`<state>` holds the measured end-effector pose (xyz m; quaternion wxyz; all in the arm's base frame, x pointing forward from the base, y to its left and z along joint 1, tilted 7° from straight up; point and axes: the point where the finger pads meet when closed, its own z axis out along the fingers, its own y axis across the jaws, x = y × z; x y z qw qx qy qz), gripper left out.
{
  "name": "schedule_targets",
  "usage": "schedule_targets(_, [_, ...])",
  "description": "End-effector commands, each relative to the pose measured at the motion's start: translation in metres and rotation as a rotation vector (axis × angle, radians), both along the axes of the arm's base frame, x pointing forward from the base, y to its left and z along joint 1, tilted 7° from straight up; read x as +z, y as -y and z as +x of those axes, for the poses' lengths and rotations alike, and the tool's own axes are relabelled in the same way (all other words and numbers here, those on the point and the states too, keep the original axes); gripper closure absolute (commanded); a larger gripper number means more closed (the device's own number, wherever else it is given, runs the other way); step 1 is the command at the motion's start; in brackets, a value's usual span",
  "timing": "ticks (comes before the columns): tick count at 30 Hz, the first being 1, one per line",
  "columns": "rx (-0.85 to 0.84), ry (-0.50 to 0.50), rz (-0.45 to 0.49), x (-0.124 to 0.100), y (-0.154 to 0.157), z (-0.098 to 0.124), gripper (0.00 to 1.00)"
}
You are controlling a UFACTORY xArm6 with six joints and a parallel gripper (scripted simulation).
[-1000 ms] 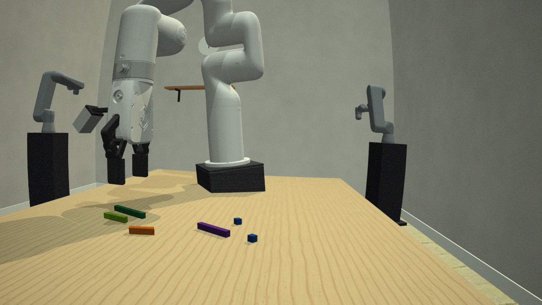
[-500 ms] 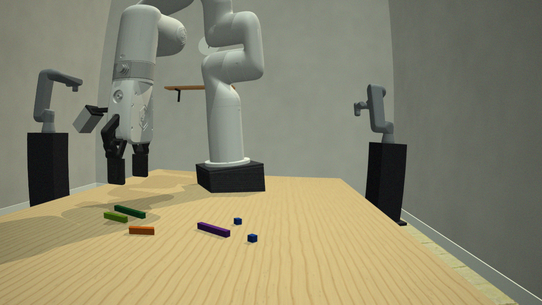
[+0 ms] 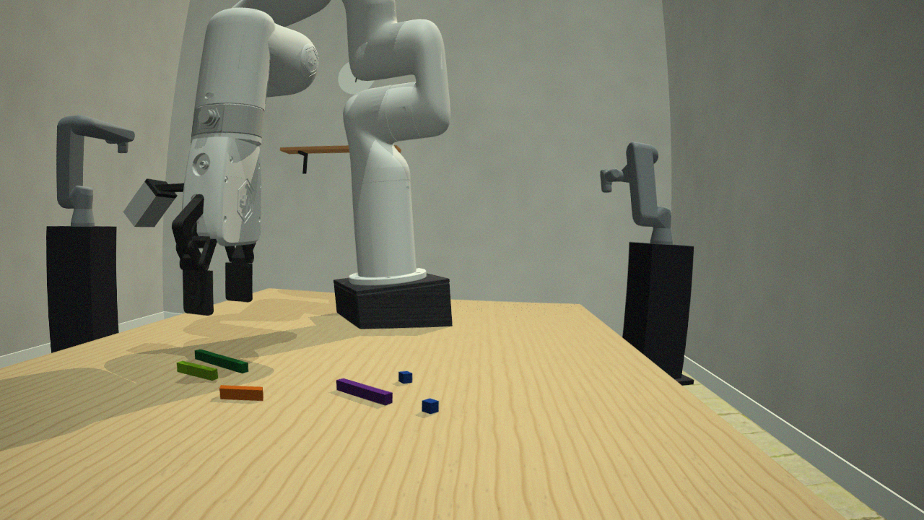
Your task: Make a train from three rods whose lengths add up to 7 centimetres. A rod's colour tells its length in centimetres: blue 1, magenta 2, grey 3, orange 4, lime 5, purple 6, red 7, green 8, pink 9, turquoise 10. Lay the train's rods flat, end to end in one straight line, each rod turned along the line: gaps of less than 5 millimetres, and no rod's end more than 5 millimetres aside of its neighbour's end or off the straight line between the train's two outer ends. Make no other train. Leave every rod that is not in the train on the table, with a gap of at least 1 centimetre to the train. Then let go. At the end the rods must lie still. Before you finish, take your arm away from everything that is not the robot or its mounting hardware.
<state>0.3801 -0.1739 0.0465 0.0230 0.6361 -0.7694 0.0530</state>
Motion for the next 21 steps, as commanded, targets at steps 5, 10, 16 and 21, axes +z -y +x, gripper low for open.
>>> schedule_targets(5, [0.000, 0.004, -0.001, 0.0013, 0.0005, 0.0013, 0.00])
schedule_targets(10, [0.000, 0.004, -0.001, 0.0013, 0.0005, 0.0013, 0.00])
schedule_targets(16, [0.002, 0.003, -0.002, 0.0013, 0.0003, 0.0014, 0.00])
schedule_targets(21, [0.077, -0.005, -0.004, 0.0010, -0.0050, 0.0050, 0.00])
